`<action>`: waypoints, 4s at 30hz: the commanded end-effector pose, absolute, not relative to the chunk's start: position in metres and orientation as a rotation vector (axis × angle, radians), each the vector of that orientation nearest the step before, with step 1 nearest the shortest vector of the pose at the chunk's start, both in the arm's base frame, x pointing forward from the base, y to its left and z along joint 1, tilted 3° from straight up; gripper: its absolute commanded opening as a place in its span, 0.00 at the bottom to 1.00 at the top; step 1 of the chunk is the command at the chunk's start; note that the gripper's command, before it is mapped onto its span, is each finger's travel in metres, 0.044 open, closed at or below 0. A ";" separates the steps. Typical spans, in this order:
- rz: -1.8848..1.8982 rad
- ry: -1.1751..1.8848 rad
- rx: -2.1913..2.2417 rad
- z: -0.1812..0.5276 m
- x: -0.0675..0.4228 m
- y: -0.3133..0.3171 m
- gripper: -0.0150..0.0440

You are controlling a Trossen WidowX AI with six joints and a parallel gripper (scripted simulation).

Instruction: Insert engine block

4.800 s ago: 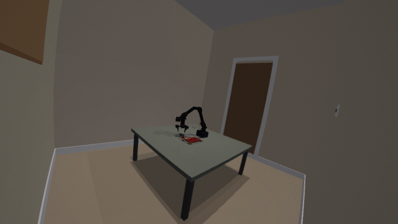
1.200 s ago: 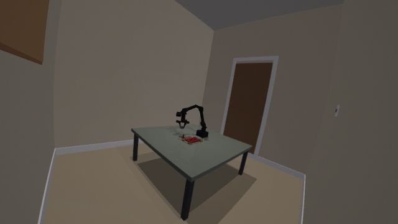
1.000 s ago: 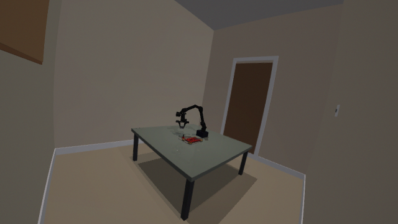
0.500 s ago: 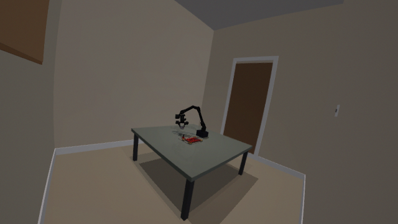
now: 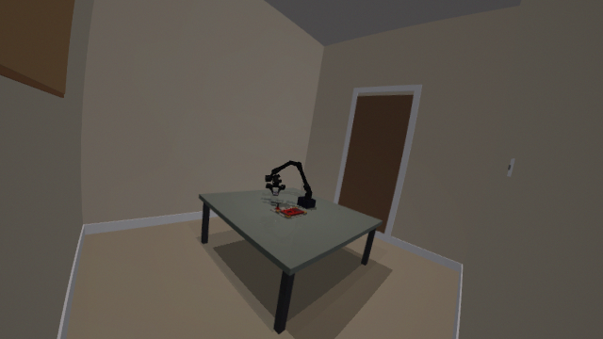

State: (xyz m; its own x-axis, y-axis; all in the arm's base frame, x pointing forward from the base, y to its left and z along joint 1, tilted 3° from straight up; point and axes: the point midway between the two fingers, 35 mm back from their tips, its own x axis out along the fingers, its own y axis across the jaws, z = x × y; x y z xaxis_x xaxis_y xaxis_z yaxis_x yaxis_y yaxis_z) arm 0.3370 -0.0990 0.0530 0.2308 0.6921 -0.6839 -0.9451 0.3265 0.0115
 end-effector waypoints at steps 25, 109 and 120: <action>1.184 0.615 -0.418 -0.004 0.335 -0.100 0.25; 1.179 0.615 -0.411 -0.018 0.324 -0.128 1.00; 1.251 0.609 -0.554 -0.018 0.324 -0.123 1.00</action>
